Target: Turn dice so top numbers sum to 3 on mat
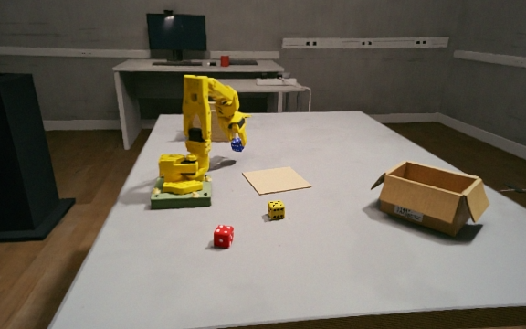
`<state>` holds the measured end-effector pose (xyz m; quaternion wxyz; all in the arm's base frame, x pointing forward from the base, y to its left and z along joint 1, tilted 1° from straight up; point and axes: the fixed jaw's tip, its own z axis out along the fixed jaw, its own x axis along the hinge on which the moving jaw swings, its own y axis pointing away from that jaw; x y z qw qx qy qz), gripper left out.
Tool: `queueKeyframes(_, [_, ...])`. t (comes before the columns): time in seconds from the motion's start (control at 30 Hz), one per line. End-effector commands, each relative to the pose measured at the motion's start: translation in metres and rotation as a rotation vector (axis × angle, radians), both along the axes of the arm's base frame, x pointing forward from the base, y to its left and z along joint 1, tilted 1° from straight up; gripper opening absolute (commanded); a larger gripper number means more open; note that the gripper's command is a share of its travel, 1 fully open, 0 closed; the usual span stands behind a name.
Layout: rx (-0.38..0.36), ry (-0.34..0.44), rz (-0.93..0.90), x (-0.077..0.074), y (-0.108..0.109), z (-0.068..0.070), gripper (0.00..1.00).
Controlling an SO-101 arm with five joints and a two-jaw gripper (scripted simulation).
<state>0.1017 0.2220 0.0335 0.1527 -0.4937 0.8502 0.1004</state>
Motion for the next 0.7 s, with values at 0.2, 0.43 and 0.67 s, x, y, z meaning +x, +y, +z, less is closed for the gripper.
queueKeyframes(0.2, [0.066, -0.035, -0.007, 0.004, 0.000, 0.002, 0.00])
queueKeyframes(0.43, [0.195, -0.109, -0.027, 0.010, -0.003, 0.001, 0.00])
queueKeyframes(0.67, [0.293, -0.168, -0.042, 0.013, -0.007, 0.002, 0.00])
